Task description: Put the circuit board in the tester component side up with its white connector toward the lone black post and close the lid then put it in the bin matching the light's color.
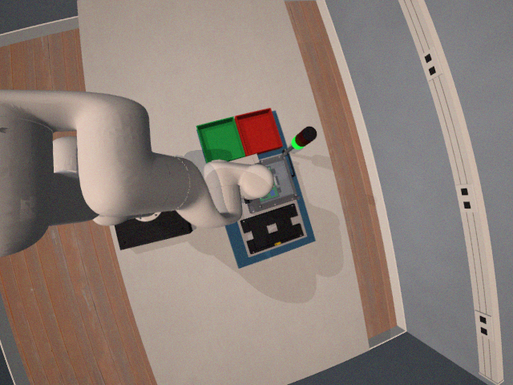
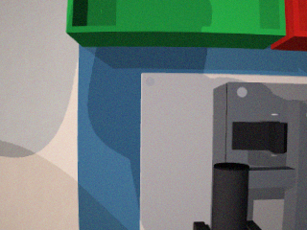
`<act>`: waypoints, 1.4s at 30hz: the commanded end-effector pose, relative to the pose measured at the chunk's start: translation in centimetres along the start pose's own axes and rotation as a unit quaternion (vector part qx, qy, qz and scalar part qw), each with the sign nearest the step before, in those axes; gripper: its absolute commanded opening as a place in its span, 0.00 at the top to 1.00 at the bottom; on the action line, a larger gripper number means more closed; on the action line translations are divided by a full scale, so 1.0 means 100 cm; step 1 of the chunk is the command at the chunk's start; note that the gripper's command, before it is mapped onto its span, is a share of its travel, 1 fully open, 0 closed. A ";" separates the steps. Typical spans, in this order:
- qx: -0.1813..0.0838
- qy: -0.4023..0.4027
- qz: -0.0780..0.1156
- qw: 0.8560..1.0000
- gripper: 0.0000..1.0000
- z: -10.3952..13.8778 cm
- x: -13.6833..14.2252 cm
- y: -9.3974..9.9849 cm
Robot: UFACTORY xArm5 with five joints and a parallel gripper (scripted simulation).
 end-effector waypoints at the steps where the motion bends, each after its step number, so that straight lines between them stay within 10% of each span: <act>1: -0.001 0.000 0.002 1.000 1.00 0.001 0.002 0.006; 15: -0.001 0.000 0.002 1.000 1.00 0.003 0.011 0.050; 34: -0.001 0.000 0.002 1.000 1.00 0.004 0.014 0.061; 35: -0.001 0.000 0.002 1.000 0.72 0.004 0.014 0.061; 42: -0.001 0.000 0.002 1.000 0.72 0.004 0.014 0.061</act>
Point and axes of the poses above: the point where the finger pads meet when closed, its own y axis back along the fingers, its own x axis across the jaws, z = x × y, the point moved 7 cm from there along y, back along the fingers, and after that the axes turned 13 degrees about y, right-handed, at the moved point
